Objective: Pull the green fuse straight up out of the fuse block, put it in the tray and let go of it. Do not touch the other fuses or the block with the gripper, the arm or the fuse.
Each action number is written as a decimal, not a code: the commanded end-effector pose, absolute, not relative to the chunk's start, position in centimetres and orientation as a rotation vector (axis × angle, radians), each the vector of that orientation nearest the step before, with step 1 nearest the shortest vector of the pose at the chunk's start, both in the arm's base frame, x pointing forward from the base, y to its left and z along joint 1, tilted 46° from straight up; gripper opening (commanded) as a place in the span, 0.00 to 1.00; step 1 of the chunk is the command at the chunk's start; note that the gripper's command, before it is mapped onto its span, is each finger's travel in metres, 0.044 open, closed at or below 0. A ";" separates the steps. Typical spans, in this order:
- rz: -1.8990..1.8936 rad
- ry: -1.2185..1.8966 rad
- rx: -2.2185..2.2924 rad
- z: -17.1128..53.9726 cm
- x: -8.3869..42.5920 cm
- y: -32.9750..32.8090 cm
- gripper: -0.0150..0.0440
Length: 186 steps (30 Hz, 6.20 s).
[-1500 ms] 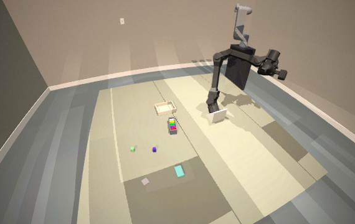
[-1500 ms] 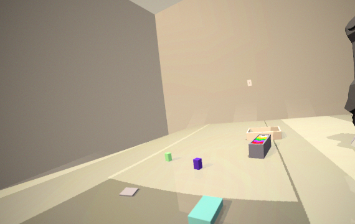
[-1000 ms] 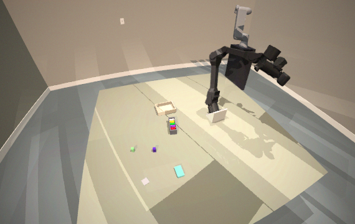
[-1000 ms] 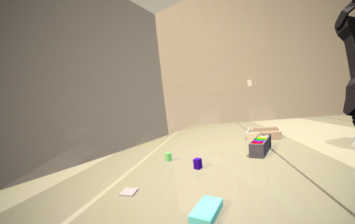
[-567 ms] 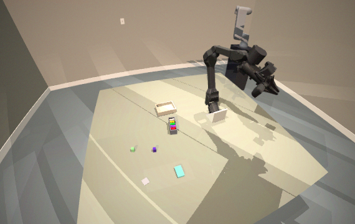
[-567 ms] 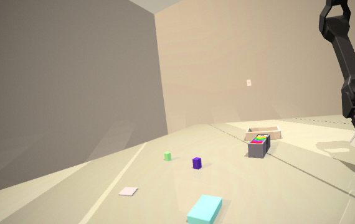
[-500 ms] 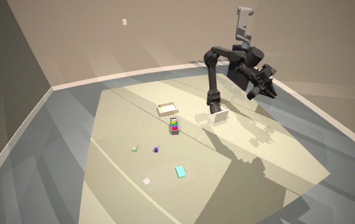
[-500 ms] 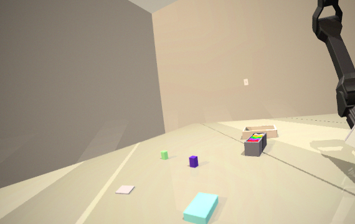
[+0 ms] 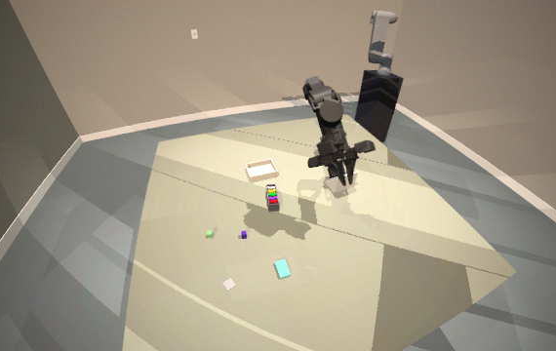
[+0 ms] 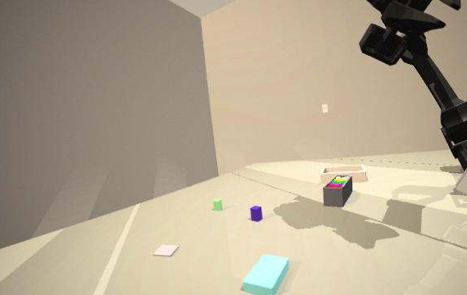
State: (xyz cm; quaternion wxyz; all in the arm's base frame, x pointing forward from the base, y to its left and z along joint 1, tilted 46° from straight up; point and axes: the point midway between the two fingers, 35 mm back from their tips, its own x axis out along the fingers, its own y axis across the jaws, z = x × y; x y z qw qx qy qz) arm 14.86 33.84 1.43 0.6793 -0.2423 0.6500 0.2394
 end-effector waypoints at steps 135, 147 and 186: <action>-0.726 1.325 -0.472 4.1 30.5 4.9 0.25; -0.726 1.325 -0.473 4.5 30.5 5.3 0.25; -0.726 1.326 -0.477 6.1 30.3 6.9 0.25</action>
